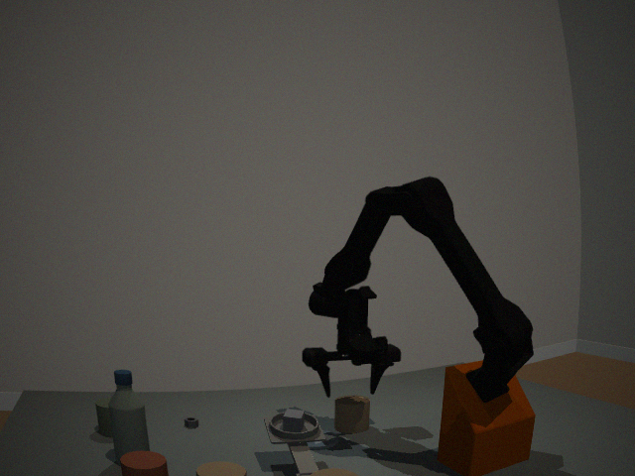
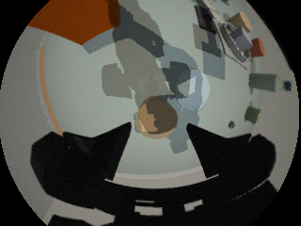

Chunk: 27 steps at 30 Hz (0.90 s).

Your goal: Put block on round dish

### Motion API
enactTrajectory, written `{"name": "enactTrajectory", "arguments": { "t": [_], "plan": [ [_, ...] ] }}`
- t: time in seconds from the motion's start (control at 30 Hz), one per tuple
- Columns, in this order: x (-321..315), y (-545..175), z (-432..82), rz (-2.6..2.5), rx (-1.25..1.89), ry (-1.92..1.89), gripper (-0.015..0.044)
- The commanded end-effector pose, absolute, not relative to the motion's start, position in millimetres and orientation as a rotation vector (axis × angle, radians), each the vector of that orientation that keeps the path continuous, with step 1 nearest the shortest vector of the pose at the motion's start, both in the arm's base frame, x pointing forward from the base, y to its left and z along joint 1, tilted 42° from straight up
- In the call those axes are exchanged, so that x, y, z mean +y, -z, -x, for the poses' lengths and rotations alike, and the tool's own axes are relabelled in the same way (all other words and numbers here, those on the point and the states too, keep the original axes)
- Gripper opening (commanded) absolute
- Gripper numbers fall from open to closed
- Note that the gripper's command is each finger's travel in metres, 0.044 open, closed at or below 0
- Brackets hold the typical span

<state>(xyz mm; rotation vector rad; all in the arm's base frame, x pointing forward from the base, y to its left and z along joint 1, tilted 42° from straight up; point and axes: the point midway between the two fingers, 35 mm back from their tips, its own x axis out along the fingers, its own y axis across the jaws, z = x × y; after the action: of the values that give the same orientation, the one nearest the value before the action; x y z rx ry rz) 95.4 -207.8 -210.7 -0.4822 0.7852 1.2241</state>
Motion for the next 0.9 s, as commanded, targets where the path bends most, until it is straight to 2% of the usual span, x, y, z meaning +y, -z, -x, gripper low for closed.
{"name": "enactTrajectory", "arguments": {
  "t": [0.0,0.07,0.23,0.57,0.87],
  "plan": [
    [-212.0,205.9,-94.2,0.485,0.786,-1.232,0.044],
    [-214.0,199.9,-103.4,0.471,0.802,-1.221,0.0387],
    [-215.3,154.1,-170.3,0.368,0.89,-1.147,0.026],
    [-173.6,76.8,-264.3,0.198,0.98,-1.063,0.026],
    [-166.5,66.6,-274.5,0.168,0.982,-1.051,0.026]
  ]
}}
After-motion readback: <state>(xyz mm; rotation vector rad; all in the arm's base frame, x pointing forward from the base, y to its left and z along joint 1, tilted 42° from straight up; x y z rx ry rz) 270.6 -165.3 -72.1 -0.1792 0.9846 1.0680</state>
